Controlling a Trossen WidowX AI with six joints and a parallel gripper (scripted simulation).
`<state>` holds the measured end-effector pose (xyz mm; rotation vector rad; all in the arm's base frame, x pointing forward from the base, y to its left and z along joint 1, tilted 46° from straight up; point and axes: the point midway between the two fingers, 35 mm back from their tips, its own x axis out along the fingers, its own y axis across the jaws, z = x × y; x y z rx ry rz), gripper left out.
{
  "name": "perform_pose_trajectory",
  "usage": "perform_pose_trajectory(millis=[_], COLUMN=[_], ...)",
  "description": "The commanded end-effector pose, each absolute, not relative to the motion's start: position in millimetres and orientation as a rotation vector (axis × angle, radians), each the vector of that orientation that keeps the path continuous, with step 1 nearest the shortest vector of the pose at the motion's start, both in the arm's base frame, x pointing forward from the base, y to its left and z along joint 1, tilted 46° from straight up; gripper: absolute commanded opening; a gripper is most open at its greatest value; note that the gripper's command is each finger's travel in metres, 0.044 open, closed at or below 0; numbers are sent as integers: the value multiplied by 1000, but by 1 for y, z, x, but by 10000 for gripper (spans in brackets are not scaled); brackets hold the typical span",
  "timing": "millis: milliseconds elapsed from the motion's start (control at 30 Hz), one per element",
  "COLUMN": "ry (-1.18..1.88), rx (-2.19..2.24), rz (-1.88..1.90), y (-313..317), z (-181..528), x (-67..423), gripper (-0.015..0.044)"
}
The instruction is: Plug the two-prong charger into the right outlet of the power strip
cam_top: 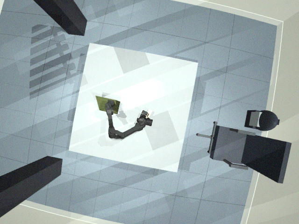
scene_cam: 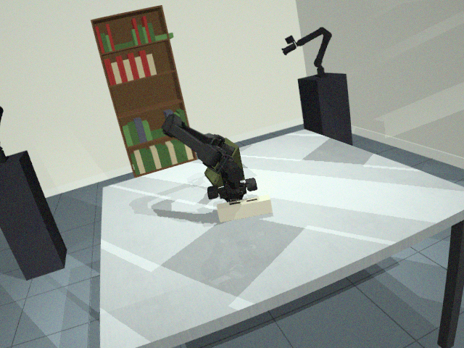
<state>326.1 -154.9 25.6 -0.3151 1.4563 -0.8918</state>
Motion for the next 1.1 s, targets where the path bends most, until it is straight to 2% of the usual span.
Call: perform_pose_trajectory(millis=[0,733,1067], ry=[1429,1459,1459], rx=[-313,-316,-316], rz=[-897,-889,-889], y=[-157,-155,-155], z=[28,25,25], x=[333,326,326], gripper=[0,0,263])
